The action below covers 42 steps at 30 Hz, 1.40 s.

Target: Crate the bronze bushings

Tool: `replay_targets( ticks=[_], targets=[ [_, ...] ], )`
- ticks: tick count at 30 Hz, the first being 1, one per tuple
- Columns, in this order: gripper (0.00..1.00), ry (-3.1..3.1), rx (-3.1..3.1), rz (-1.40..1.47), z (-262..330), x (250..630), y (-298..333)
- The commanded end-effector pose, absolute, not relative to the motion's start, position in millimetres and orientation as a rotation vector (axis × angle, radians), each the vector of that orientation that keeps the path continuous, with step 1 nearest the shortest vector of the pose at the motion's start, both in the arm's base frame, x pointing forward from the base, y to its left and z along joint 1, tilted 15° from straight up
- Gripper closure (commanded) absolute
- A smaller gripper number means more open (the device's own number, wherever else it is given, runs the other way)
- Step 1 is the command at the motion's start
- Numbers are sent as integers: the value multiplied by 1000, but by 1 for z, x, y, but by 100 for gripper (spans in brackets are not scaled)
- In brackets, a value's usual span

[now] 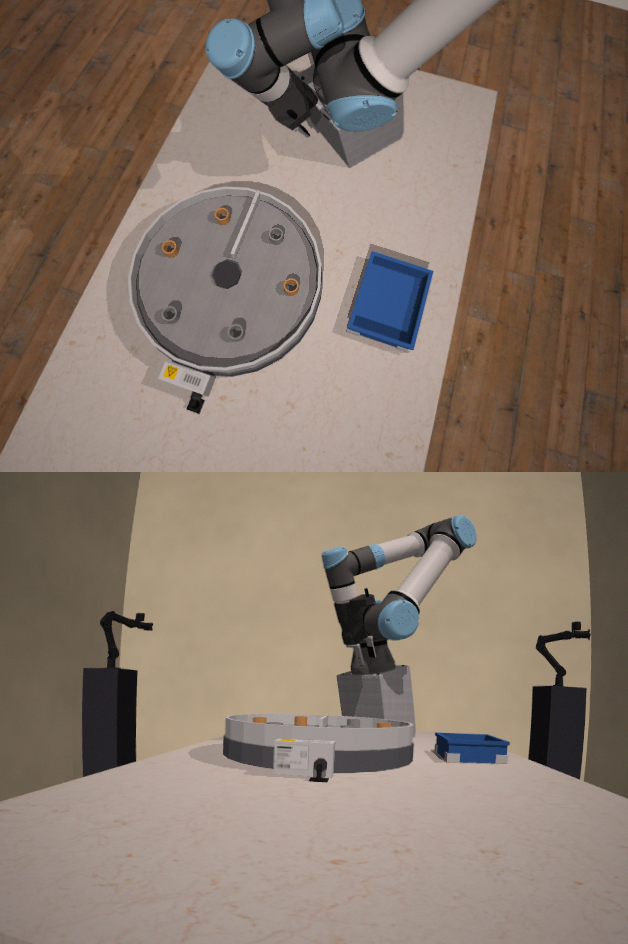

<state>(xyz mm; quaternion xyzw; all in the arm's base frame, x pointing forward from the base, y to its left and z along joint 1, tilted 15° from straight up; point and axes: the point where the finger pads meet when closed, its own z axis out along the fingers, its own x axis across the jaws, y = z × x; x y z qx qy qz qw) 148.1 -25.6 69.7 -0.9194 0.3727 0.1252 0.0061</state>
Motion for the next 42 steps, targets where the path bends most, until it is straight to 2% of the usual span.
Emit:
replay_targets(
  ticks=[1,17,22,34,39,42],
  targets=[
    [0,1167,-2878,391,70,148,-26],
    [0,1167,-2878,391,70,148,-26],
    [0,1167,-2878,391,100,190,-9],
    [0,1167,-2878,391,100,190,-9],
    [0,1164,-2877,387,129,230,6],
    [0,1164,-2877,387,129,230,6]
  ],
)
